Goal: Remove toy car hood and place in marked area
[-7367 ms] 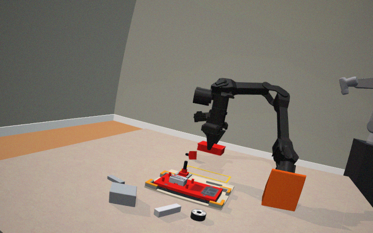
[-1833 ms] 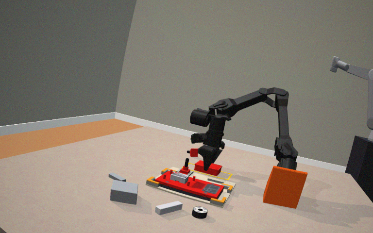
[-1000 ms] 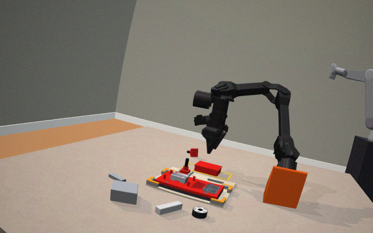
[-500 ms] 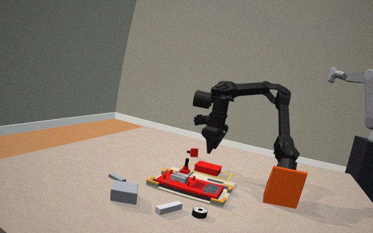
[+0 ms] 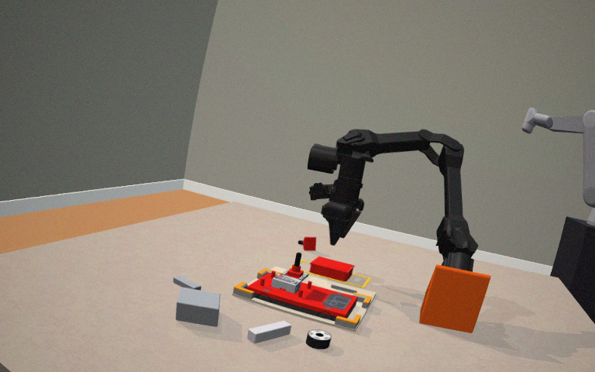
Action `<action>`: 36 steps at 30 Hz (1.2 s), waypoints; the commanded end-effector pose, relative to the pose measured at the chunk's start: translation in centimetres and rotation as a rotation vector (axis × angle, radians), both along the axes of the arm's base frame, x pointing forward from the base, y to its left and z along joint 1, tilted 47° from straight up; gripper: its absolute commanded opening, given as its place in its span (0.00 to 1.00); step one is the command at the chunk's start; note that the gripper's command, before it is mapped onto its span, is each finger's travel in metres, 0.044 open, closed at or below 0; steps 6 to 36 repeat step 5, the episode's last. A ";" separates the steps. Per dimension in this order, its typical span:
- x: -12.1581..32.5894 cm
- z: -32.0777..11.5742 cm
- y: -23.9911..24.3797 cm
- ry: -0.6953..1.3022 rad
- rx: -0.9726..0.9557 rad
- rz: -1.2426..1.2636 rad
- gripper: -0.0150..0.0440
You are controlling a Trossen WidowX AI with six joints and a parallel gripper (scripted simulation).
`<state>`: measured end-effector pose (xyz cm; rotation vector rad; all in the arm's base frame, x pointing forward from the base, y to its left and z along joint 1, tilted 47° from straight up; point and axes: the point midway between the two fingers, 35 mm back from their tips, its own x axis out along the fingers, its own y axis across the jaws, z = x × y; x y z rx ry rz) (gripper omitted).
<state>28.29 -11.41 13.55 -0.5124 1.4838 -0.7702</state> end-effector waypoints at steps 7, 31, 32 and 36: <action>0.0 0.1 0.0 -0.001 -0.005 -0.001 1.00; 0.0 0.1 0.0 -0.001 -0.005 -0.001 1.00; 0.0 0.1 0.0 -0.001 -0.005 -0.001 1.00; 0.0 0.1 0.0 -0.001 -0.005 -0.001 1.00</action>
